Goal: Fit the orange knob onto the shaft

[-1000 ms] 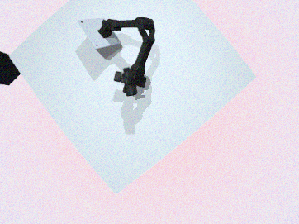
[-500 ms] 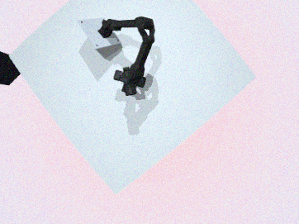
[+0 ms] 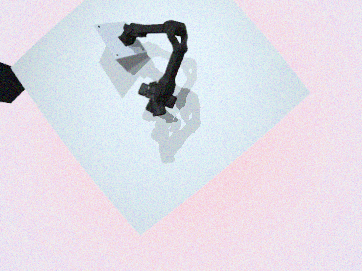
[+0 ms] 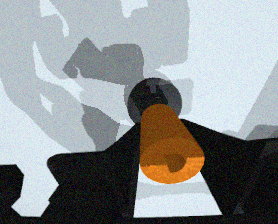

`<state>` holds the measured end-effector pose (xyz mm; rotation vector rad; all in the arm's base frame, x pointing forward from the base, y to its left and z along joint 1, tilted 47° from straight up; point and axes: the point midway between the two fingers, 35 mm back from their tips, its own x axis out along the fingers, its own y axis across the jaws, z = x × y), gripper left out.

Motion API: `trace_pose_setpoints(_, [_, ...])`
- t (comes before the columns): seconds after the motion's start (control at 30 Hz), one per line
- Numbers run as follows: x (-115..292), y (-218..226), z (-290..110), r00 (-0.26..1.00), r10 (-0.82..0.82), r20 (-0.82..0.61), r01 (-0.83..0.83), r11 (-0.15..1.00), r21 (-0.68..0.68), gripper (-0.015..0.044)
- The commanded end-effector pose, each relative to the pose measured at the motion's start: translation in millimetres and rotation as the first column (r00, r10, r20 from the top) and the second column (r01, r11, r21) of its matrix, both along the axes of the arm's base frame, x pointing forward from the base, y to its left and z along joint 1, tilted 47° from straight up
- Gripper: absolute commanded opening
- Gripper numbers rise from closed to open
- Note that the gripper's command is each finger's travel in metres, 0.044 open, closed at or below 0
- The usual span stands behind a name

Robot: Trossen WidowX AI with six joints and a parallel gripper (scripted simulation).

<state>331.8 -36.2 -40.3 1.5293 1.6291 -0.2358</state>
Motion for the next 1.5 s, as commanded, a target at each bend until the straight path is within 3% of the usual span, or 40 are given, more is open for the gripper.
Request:
trace_pose_setpoints(0.0, [-0.7, -1.6, -0.4, 1.0, -0.008, -0.004, 0.008, 1.0, -0.001, 0.0])
trace_pose_setpoints(0.8, [0.7, -2.3, 2.1, 1.0, -0.008, -0.004, 0.008, 1.0, -0.001, 0.0])
trace_pose_setpoints(1.03, [2.3, -3.4, 1.6, 0.979, -0.141, -0.148, 0.145, 0.989, 0.014, 0.0])
trace_pose_setpoints(1.47, [0.1, -1.0, -0.9, 0.977, -0.148, -0.155, 0.152, 0.988, 0.015, 0.0])
